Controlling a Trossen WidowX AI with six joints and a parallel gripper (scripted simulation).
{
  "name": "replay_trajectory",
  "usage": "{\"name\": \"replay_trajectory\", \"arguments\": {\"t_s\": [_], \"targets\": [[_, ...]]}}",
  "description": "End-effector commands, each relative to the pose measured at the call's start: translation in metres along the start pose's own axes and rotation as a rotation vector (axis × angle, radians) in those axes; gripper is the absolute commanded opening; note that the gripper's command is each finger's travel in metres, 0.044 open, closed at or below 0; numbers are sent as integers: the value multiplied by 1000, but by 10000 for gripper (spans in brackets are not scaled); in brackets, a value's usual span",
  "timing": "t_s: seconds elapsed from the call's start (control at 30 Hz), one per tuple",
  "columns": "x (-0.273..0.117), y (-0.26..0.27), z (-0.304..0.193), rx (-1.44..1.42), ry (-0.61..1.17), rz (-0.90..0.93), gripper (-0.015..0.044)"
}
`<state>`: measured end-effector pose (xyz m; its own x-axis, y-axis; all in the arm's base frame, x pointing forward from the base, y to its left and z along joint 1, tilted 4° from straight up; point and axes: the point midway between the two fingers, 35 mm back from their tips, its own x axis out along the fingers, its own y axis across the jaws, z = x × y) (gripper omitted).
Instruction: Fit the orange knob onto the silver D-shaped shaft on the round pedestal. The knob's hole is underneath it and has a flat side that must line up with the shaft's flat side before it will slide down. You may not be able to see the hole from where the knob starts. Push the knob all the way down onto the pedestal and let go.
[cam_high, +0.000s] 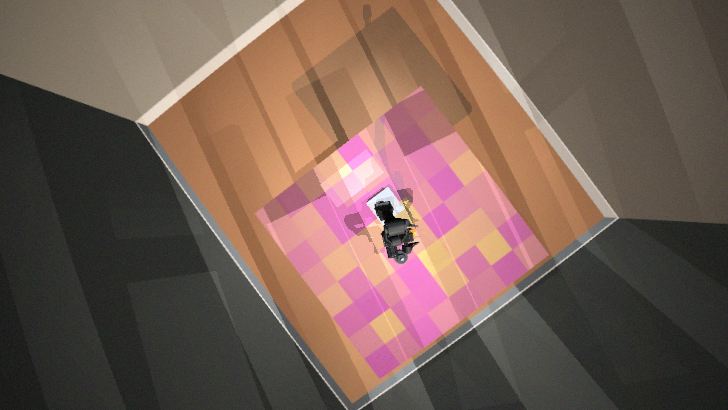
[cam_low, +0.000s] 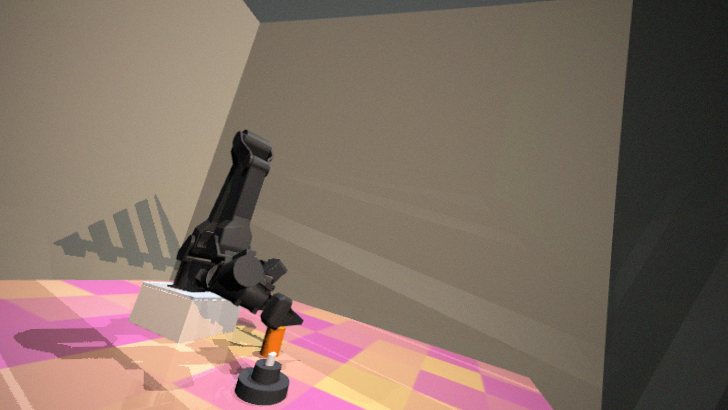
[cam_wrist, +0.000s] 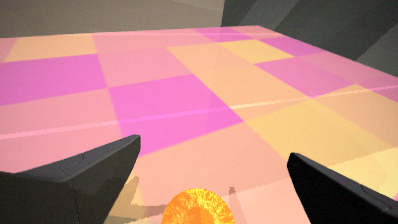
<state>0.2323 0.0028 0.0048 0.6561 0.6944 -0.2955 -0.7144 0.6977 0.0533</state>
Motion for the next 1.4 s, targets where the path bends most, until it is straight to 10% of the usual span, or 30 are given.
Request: {"name": "replay_trajectory", "arguments": {"t_s": [0.0,0.27,0.7,1.37], "targets": [[-8,2,23,-8,-3,0,440],[-9,3,36,16,58,12,440],[-16,5,63,1,1220,-3,440],[-17,5,63,242,1225,-184,440]]}}
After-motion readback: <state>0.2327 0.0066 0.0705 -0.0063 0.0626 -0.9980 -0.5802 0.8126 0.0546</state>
